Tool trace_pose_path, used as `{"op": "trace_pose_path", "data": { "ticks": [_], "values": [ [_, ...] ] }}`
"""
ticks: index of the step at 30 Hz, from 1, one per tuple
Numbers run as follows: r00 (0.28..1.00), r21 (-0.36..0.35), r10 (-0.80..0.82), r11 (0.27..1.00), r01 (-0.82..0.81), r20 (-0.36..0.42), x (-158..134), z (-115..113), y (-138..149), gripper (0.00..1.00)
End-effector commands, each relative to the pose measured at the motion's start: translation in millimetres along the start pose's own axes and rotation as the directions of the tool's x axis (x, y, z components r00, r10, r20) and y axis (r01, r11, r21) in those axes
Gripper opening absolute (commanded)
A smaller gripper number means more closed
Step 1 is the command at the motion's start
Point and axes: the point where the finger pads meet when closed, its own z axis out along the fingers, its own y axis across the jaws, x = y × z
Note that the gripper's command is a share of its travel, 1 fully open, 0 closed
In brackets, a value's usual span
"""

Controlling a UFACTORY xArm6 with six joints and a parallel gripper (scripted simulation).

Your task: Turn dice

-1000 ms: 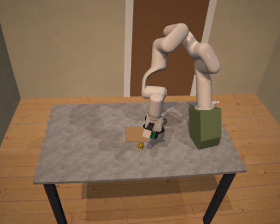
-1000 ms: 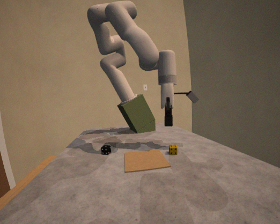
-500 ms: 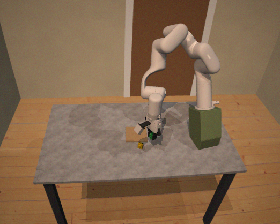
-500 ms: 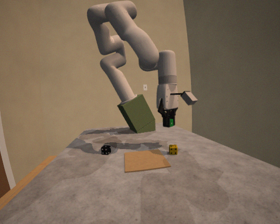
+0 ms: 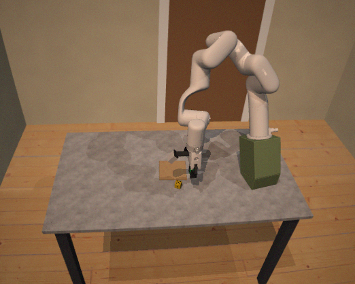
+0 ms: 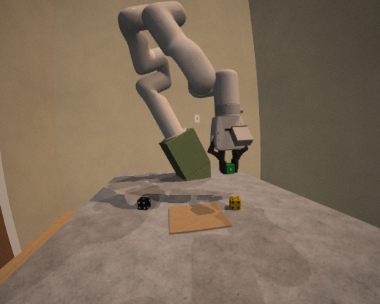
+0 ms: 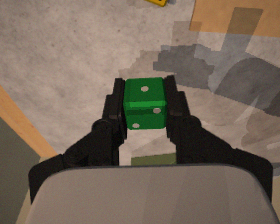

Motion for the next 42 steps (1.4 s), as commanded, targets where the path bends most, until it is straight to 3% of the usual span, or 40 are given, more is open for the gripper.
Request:
{"op": "trace_pose_path", "data": {
  "ticks": [1, 12, 19, 25, 34, 37, 39, 41, 42],
  "values": [
    [0.993, 0.0, 0.115, 0.993, -0.115, -0.023, 1.7, -0.2, -0.2, 0.27],
    [0.981, 0.002, 0.192, 0.981, -0.192, -0.024, 2.1, 0.4, 0.1, 0.27],
    [0.979, -0.002, 0.192, 0.981, -0.192, -0.066, 2.0, 0.2, 0.3, 0.27],
    [0.956, -0.003, 0.187, 0.981, -0.192, -0.225, 1.1, 0.0, 0.1, 0.27],
    [0.857, -0.004, 0.167, 0.981, -0.193, -0.488, -2.2, 2.4, 0.3, 0.27],
    [0.848, -0.003, 0.166, 0.981, -0.193, -0.503, -2.2, 2.4, 0.2, 0.27],
    [0.788, -0.003, 0.154, 0.981, -0.194, -0.596, -3.1, 3.0, 0.0, 0.27],
    [0.771, -0.002, 0.151, 0.981, -0.193, -0.619, -3.2, 2.9, -0.2, 0.27],
    [0.731, -0.001, 0.144, 0.981, -0.194, -0.667, -3.6, 3.1, -0.4, 0.27]
  ]
}}
